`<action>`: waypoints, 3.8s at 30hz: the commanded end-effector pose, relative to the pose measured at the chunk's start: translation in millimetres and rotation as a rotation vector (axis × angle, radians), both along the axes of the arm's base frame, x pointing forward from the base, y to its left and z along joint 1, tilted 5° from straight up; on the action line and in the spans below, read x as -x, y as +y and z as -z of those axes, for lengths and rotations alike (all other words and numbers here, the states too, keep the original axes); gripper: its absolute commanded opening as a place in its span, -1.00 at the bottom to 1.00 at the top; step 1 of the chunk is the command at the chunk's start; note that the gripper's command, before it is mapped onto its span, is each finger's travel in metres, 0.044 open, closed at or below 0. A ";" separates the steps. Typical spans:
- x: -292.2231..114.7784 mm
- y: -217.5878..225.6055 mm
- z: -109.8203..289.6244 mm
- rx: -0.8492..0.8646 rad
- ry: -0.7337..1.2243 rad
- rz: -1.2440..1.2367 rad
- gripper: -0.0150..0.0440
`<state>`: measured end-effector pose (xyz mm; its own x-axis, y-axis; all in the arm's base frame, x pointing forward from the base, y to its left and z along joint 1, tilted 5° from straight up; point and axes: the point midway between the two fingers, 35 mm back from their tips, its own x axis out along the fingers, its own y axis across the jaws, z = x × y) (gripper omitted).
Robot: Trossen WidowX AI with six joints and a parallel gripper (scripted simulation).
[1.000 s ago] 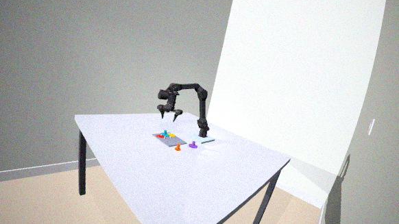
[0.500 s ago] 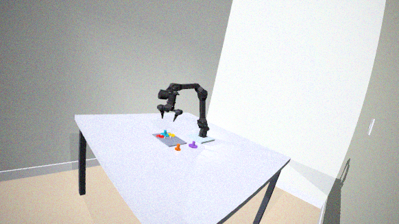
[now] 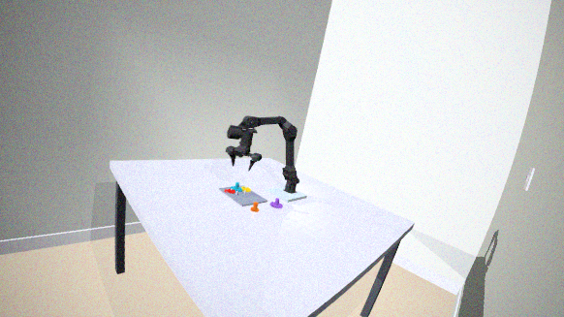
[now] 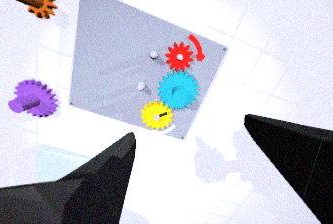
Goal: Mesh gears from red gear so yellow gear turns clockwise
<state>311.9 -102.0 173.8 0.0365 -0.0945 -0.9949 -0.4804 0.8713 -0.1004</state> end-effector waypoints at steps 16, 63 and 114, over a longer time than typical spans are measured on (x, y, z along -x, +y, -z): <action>-14.6 131.6 -2.6 -0.021 -0.009 0.010 1.00; 110.0 356.3 -10.0 -0.035 0.014 0.003 1.00; 110.0 356.3 -10.0 -0.035 0.014 0.003 1.00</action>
